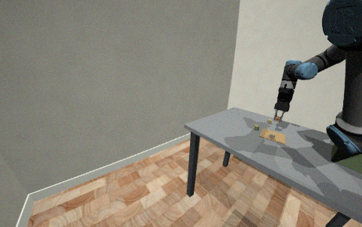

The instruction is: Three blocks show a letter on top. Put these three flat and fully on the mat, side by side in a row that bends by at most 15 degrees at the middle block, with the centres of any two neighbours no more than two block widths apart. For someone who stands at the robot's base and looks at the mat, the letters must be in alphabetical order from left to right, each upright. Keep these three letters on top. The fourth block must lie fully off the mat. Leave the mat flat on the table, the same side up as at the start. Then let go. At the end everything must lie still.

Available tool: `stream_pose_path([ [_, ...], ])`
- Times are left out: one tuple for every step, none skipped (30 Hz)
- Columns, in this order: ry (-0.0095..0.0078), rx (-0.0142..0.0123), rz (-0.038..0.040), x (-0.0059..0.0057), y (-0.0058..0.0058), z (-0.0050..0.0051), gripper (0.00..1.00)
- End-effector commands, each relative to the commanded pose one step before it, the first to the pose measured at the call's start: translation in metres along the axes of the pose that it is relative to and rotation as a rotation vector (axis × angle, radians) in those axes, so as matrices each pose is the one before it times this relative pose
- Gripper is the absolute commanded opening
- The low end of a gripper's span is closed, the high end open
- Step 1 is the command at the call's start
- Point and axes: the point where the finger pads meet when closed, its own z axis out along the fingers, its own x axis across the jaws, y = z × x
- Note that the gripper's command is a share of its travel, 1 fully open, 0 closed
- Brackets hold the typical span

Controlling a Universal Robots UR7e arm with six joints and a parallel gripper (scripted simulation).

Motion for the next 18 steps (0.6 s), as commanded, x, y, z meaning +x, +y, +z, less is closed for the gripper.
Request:
stream_pose_path([
  [0.00097, 0.00006, -0.01960, -0.00134, 0.00134, -0.00027, 0.49],
  [0.00001, 0.00009, -0.00226, -0.00019, 0.00013, 0.00001, 0.49],
  [0.00001, 0.00007, -0.00179, -0.00015, 0.00010, 0.00001, 0.49],
  [0.00000, 0.00005, -0.00137, -0.00012, 0.00008, 0.00001, 0.49],
  [0.00000, 0.00004, -0.00099, -0.00009, 0.00006, 0.00001, 0.49],
  [0.00000, 0.00003, -0.00068, -0.00006, 0.00004, 0.00000, 0.49],
  [0.00000, 0.00002, -0.00042, -0.00004, 0.00002, 0.00000, 0.49],
  [0.00000, 0.00000, 0.00000, 0.00000, 0.00000, 0.00000, 0.49],
  [0.00000, 0.00000, 0.00000, 0.00000, 0.00000, 0.00000, 0.49],
  [0.00000, 0.00001, -0.00022, -0.00002, 0.00001, 0.00000, 0.49],
  [0.00000, 0.00000, -0.00008, -0.00001, 0.00000, 0.00000, 0.49],
  [0.00000, 0.00000, -0.00001, 0.00000, 0.00000, 0.00000, 0.49],
  [0.00000, 0.00000, 0.00000, 0.00000, 0.00000, 0.00000, 0.49],
  [0.00000, 0.00000, 0.00000, 0.00000, 0.00000, 0.00000, 0.49],
  [0.00000, 0.00000, 0.00000, 0.00000, 0.00000, 0.00000, 0.49],
  [0.00000, 0.00000, 0.00000, 0.00000, 0.00000, 0.00000, 0.49],
  [0.00000, 0.00000, 0.00000, 0.00000, 0.00000, 0.00000, 0.49],
  [0.00000, 0.00000, 0.00000, 0.00000, 0.00000, 0.00000, 0.49],
])
